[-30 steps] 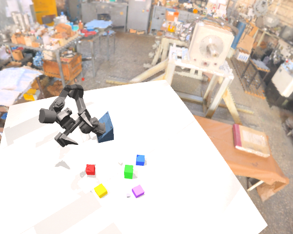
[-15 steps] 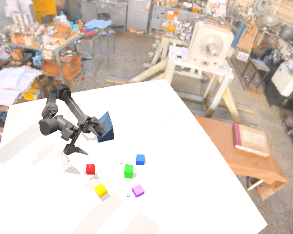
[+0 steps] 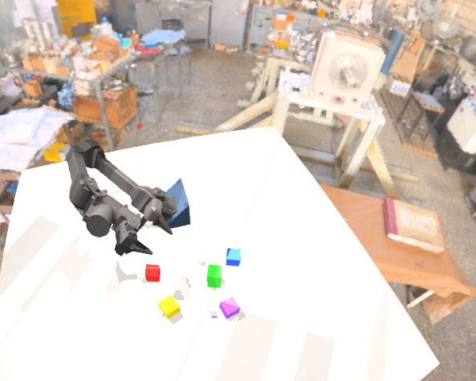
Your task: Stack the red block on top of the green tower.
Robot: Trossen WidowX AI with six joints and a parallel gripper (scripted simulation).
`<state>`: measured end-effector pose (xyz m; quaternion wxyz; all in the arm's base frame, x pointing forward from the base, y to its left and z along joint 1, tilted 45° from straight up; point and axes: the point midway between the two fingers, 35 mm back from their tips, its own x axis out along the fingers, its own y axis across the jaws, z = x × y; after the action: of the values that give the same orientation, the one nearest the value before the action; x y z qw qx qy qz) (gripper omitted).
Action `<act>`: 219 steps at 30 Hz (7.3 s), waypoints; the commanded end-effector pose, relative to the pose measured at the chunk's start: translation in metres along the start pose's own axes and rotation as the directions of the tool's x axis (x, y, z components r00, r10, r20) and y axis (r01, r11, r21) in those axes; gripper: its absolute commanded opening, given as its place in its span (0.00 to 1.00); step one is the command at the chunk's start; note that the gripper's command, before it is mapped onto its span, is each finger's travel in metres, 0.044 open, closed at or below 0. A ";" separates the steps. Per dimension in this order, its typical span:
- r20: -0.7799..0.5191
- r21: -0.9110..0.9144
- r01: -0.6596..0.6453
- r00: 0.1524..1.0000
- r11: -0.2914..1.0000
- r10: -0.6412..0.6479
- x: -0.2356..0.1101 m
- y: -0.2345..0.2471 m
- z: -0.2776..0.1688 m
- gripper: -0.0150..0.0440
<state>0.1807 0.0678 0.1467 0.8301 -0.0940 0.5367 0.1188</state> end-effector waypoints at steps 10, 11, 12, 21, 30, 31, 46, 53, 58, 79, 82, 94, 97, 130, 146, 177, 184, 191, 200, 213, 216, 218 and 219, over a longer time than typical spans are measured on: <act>-0.299 0.124 0.404 0.886 0.906 -0.355 0.012 -0.027 -0.004 1.00; -0.313 0.122 0.436 0.870 0.892 -0.382 0.012 -0.029 -0.004 1.00; -0.324 0.120 0.464 0.854 0.877 -0.408 0.012 -0.030 -0.003 1.00; -0.362 0.071 0.693 0.688 0.717 -0.629 0.013 -0.042 0.011 1.00; -0.354 0.053 0.743 0.639 0.668 -0.683 0.013 -0.044 0.019 1.00; -0.354 0.053 0.743 0.639 0.668 -0.683 0.014 -0.044 0.018 1.00; -0.352 0.054 0.744 0.638 0.666 -0.685 0.047 -0.082 -0.002 1.00; -0.352 0.054 0.744 0.639 0.666 -0.684 0.049 -0.084 -0.002 1.00; -0.352 0.054 0.743 0.640 0.667 -0.683 0.054 -0.089 -0.005 1.00; -0.351 0.054 0.744 0.638 0.665 -0.685 0.075 -0.113 -0.017 1.00; -0.351 0.054 0.745 0.637 0.665 -0.686 0.078 -0.116 -0.019 1.00; -0.351 0.054 0.745 0.637 0.664 -0.686 0.078 -0.117 -0.019 1.00; -0.351 0.054 0.745 0.637 0.664 -0.686 0.078 -0.117 -0.019 1.00; -0.352 0.055 0.743 0.639 0.667 -0.684 0.055 -0.090 -0.005 0.25; -0.354 0.053 0.742 0.639 0.668 -0.683 0.013 -0.045 0.018 0.25; -0.353 0.057 0.736 0.647 0.675 -0.676 0.058 0.015 0.049 0.25; -0.349 0.051 0.734 0.649 0.678 -0.676 0.084 0.038 0.054 0.25; -0.348 0.051 0.733 0.649 0.678 -0.676 0.111 0.059 0.057 0.25; -0.351 0.062 0.736 0.648 0.674 -0.676 0.145 0.085 0.055 0.25; -0.351 0.062 0.736 0.648 0.674 -0.676 0.158 0.075 0.050 0.25; -0.350 0.063 0.737 0.648 0.673 -0.676 0.166 0.068 0.046 0.25; -0.350 0.063 0.737 0.648 0.673 -0.677 0.170 0.063 0.044 0.25; -0.350 0.063 0.737 0.648 0.673 -0.677 0.171 0.062 0.043 0.25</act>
<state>0.2671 0.1658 0.0145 0.7266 -0.2250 0.5838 -0.2838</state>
